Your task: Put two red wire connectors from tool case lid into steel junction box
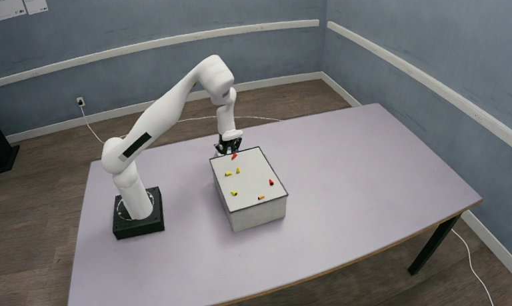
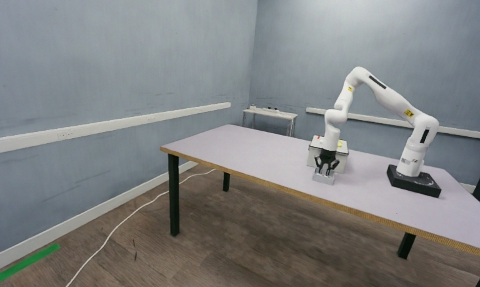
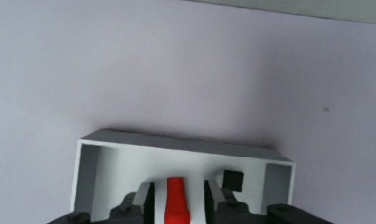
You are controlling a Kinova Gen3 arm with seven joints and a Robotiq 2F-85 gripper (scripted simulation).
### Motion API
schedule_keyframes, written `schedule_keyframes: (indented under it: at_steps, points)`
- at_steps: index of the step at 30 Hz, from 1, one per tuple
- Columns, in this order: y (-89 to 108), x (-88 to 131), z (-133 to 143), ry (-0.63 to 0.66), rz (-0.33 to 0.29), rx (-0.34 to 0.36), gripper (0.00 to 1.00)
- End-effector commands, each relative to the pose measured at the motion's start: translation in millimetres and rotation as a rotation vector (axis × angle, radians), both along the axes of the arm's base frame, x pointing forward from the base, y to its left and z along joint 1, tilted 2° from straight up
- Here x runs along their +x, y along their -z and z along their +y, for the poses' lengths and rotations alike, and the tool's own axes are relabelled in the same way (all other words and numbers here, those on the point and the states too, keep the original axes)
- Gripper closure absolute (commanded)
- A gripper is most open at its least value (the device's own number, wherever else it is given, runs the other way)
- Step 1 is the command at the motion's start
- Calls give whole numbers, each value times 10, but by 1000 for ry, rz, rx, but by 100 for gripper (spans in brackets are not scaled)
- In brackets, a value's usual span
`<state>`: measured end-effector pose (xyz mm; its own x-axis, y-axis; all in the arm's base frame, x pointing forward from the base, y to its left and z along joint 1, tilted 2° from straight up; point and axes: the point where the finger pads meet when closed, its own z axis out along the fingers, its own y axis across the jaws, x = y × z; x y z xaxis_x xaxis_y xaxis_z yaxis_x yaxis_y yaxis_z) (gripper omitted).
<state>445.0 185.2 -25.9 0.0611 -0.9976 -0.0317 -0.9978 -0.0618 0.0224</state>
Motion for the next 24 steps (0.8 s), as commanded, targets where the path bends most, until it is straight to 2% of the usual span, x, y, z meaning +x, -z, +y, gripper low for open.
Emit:
schedule_keyframes:
  at_steps: [1,3,5,19,20,22,24]
  points:
    - [-129,24,-4,1,-6,1,63]
    - [-245,26,-8,1,-6,1,63]
    - [-245,26,-8,1,-6,1,63]
    - [-1462,48,-46,1,-6,1,63]
    - [-1533,49,-48,1,-6,1,63]
    - [-1533,49,-48,1,-6,1,63]
    - [-1654,52,-52,1,-6,1,63]
